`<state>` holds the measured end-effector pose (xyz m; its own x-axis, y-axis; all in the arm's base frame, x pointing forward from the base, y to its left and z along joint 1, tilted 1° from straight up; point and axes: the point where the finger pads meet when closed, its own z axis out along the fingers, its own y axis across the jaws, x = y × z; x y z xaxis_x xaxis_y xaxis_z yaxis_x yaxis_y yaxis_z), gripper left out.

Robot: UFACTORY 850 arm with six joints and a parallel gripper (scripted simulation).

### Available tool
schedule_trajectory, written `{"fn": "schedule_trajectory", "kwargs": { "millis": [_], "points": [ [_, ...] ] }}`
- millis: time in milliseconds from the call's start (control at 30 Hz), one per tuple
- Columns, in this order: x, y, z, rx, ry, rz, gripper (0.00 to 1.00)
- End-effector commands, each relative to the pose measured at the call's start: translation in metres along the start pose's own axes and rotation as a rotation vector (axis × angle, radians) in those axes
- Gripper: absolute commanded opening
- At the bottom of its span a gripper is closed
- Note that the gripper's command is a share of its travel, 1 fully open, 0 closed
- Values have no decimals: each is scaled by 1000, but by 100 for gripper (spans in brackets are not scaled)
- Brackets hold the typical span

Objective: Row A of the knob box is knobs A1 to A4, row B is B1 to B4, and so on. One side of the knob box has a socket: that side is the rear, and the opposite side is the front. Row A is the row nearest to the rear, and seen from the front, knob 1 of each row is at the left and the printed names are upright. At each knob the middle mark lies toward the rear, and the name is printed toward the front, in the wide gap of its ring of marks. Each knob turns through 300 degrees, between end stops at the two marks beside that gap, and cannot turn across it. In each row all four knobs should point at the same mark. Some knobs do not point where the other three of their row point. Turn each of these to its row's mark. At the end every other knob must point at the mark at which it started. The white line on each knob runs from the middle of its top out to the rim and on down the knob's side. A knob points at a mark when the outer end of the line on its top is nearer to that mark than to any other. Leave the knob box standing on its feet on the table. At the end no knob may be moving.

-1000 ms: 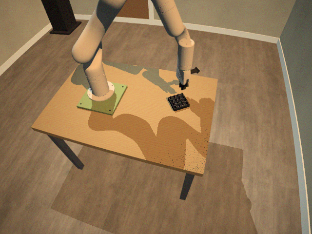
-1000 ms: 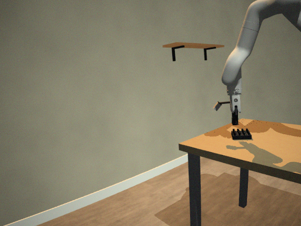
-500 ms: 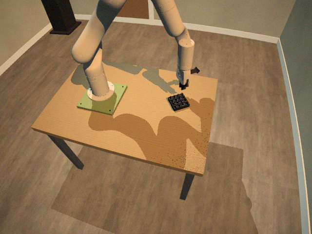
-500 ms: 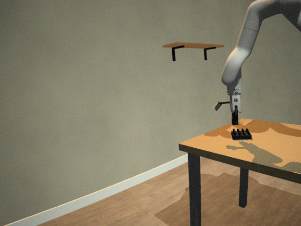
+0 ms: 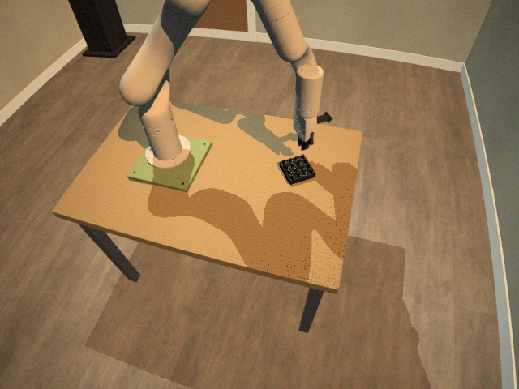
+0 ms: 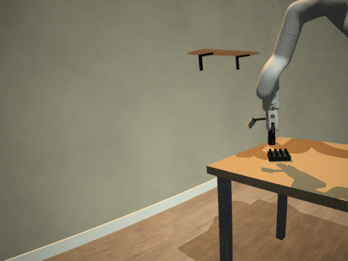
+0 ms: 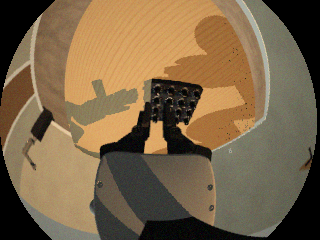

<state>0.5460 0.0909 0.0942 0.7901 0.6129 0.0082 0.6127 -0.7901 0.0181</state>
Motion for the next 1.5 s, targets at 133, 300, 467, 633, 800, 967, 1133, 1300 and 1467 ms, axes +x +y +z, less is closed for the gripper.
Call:
{"fn": "schedule_trajectory", "kwargs": {
  "millis": [133,300,467,633,800,967,1133,1300,1467],
  "points": [
    [1,0,6,-1,2,0,19],
    [1,0,12,-1,2,0,19],
    [1,0,16,-1,2,0,19],
    [1,0,23,-1,2,0,19],
    [1,0,29,-1,2,0,19],
    [1,0,33,-1,1,0,19],
    [1,0,37,-1,1,0,19],
    [1,0,39,-1,1,0,19],
    [1,0,41,-1,1,0,19]
  ]
}}
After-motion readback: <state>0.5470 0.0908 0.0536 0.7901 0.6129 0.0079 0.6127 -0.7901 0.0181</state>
